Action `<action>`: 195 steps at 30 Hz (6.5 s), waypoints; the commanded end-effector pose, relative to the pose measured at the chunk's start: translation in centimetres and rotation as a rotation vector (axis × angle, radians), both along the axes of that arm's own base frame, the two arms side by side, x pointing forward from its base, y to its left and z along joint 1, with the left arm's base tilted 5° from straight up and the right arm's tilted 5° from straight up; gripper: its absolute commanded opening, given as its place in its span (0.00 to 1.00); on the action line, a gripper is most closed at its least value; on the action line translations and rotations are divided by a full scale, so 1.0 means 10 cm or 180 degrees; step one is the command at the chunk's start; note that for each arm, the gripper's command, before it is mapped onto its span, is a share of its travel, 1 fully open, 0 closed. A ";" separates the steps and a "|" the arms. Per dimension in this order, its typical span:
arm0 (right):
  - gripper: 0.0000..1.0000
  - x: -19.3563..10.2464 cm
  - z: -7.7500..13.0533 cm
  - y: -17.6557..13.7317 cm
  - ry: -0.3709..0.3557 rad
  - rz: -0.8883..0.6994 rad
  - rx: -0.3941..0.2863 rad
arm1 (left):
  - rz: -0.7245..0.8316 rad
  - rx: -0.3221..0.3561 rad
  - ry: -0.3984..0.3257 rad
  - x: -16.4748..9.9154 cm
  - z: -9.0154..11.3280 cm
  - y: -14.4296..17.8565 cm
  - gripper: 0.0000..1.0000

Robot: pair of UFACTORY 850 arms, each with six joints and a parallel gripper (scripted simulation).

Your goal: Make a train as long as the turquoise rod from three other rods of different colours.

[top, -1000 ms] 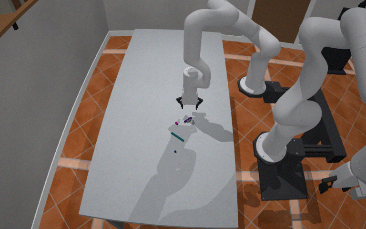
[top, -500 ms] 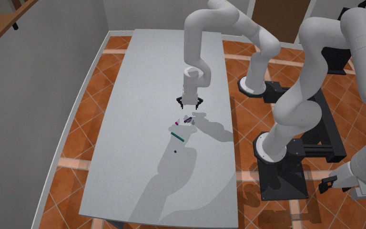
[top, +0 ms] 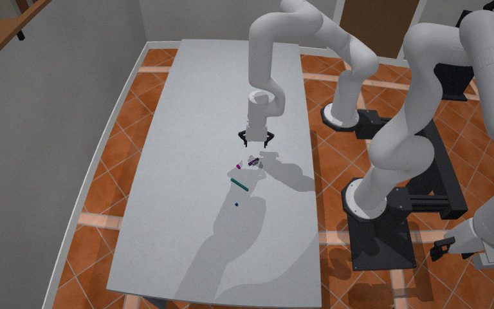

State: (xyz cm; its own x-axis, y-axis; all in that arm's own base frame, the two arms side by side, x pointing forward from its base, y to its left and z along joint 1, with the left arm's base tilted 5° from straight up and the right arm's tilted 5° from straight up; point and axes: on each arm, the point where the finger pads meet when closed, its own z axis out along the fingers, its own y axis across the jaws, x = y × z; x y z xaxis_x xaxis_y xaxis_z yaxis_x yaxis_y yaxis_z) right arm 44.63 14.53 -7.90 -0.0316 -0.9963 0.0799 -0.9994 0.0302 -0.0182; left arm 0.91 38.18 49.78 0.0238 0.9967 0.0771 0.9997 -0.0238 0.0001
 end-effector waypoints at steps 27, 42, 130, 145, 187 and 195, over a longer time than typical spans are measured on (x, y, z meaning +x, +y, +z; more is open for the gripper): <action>1.00 0.20 -0.02 0.24 -0.0008 0.1173 -0.0090 | 0.0000 0.0008 0.0000 0.00 0.01 0.00 1.00; 1.00 0.35 -0.05 0.53 0.0077 0.2442 -0.0194 | 0.0000 0.0008 0.0000 0.00 0.01 0.00 1.00; 1.00 0.44 -0.15 1.97 0.0571 0.7454 -0.0157 | 0.0000 0.0008 0.0000 0.00 0.01 0.00 1.00; 1.00 0.43 -0.15 1.97 0.0571 0.7475 -0.0155 | 0.0000 0.0008 0.0000 0.00 0.01 0.00 1.00; 1.00 0.43 -0.15 1.97 0.0571 0.7475 -0.0155 | 0.0000 0.0008 0.0000 0.00 0.01 0.00 1.00; 1.00 0.43 -0.15 1.97 0.0571 0.7475 -0.0155 | 0.0000 0.0008 0.0000 0.00 0.01 0.00 1.00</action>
